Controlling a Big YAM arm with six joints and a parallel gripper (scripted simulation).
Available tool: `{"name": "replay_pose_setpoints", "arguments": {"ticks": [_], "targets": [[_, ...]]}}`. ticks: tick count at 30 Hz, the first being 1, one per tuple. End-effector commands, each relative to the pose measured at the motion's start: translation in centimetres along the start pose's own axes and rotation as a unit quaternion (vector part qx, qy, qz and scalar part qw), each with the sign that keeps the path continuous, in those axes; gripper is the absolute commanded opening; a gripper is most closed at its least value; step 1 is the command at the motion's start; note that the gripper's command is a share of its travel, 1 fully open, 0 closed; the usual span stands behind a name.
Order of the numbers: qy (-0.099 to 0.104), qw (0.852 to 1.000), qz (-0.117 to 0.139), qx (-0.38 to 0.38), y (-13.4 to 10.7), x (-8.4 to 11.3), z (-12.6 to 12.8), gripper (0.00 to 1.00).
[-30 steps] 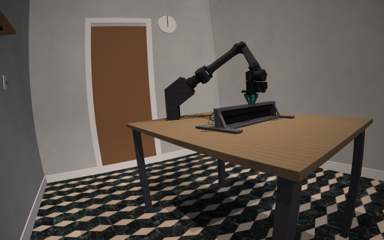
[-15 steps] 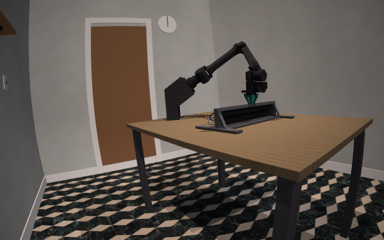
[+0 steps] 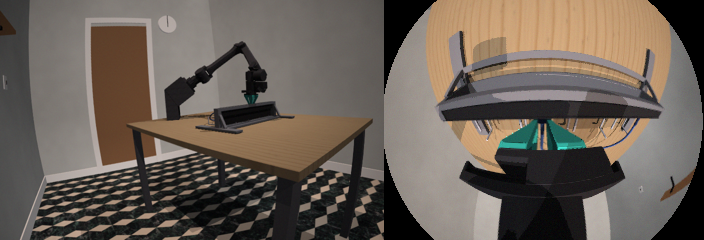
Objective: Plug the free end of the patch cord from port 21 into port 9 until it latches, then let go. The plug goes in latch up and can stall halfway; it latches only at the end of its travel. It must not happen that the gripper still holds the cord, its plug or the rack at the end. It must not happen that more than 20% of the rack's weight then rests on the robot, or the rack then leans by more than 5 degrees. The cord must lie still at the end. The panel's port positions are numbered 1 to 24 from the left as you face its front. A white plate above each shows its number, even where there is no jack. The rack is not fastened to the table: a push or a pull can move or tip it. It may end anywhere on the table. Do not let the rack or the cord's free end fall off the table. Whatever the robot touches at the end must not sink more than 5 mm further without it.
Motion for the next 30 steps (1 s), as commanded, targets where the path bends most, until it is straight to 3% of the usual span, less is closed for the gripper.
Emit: {"name": "replay_pose_setpoints", "arguments": {"ticks": [1, 30], "targets": [[0.005, 1.000, -0.016, 0.017, 0.40, 1.19, 1.42, 0.00], [0.005, 0.999, -0.023, 0.023, 0.76, 1.64, 1.38, 0.00]]}}
Point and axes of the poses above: the point where the finger pads meet when closed, its own x axis back along the fingers, its own z axis across the jaws, y = z × x, the point moved 2 cm from there along x, back along the fingers, and after that the axes turned 12 degrees about -x, right-handed, at the moved point
